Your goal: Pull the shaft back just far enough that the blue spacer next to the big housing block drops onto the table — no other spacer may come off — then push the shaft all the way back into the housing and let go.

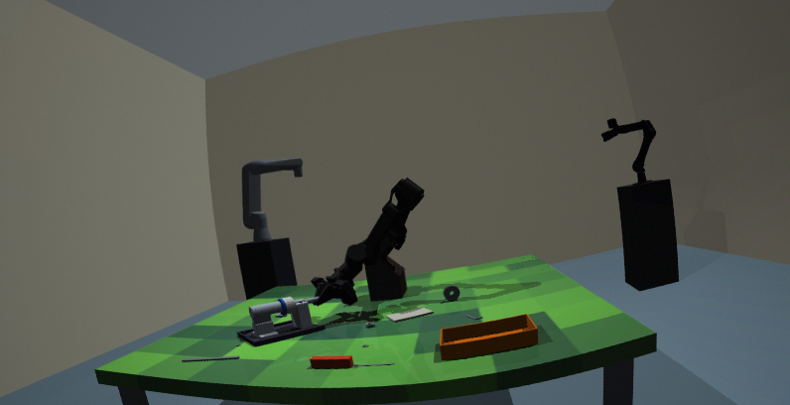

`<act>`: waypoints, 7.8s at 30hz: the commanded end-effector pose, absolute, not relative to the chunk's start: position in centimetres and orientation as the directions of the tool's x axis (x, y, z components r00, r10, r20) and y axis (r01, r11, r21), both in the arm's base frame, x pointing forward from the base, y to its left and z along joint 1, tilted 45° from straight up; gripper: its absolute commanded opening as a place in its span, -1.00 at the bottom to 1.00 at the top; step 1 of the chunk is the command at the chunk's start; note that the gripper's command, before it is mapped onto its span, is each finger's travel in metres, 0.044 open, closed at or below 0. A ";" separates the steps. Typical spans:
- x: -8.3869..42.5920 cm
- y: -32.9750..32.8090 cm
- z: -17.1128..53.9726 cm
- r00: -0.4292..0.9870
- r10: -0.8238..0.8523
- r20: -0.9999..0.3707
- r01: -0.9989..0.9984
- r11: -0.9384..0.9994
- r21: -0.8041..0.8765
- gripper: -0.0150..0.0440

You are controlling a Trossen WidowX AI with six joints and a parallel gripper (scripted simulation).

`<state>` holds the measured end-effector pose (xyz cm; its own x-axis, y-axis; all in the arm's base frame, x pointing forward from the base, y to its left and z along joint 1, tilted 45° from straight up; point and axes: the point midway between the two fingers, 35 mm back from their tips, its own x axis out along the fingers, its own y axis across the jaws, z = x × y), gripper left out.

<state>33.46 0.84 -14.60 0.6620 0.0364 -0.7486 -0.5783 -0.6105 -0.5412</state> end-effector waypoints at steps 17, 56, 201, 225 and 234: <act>33.3 1.0 -14.5 0.663 0.039 -0.748 -0.579 -0.607 -0.544 -0.49; 33.0 1.1 -14.3 0.662 0.039 -0.748 -0.579 -0.607 -0.544 -0.49; 34.3 0.4 -15.1 0.663 0.039 -0.747 -0.578 -0.607 -0.545 -0.49; 34.9 0.2 -15.4 0.664 0.039 -0.747 -0.578 -0.607 -0.545 -0.49; 35.1 0.1 -15.5 0.664 0.039 -0.747 -0.578 -0.607 -0.545 -0.49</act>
